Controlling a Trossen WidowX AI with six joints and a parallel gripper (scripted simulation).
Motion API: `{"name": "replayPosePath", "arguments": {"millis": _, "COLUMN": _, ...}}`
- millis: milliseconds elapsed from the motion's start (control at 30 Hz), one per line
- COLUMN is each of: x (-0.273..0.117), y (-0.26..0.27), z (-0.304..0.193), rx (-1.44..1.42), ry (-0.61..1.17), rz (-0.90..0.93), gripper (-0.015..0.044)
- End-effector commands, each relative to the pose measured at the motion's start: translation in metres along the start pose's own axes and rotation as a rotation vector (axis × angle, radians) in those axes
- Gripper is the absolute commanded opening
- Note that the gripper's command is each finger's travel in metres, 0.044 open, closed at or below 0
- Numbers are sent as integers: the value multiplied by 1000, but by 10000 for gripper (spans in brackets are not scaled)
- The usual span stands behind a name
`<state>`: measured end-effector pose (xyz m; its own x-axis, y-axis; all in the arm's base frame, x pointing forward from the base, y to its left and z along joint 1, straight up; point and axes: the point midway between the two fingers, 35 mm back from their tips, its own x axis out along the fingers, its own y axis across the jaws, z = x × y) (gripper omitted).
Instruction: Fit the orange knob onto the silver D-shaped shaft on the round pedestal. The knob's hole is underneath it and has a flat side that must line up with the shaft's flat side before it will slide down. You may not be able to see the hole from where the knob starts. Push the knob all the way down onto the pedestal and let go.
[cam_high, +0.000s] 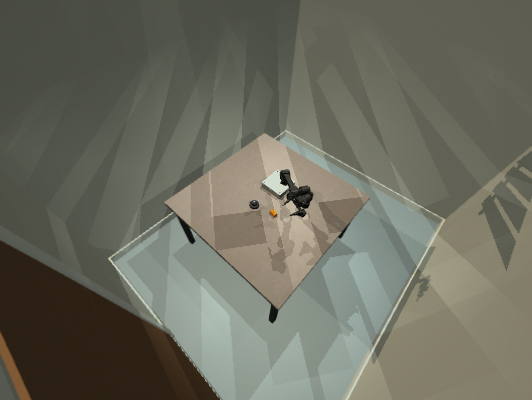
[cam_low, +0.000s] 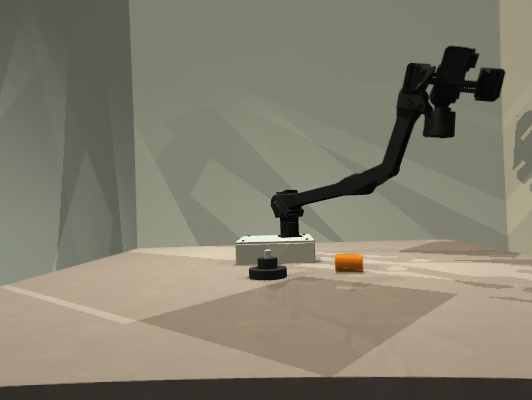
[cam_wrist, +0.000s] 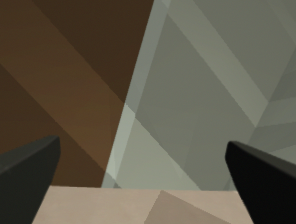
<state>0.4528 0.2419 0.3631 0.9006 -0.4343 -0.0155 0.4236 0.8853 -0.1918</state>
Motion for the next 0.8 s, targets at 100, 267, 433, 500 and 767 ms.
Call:
{"name": "replayPosePath", "arguments": {"millis": 100, "x": -53, "y": -4, "z": 58, "rx": 160, "ry": -95, "rz": 144, "gripper": 440}}
{"name": "replayPosePath", "arguments": {"millis": 267, "x": -94, "y": -18, "z": 100, "rx": 288, "ry": -166, "rz": 254, "gripper": 440}}
{"name": "replayPosePath", "arguments": {"millis": 433, "x": -158, "y": -41, "z": 150, "rx": 450, "ry": -262, "rz": 447, "gripper": 440}}
{"name": "replayPosePath", "arguments": {"millis": 500, "x": -180, "y": -57, "z": 169, "rx": 525, "ry": -299, "rz": 507, "gripper": 440}}
{"name": "replayPosePath", "arguments": {"millis": 767, "x": -248, "y": -145, "z": 230, "rx": 819, "ry": -426, "rz": 696, "gripper": 440}}
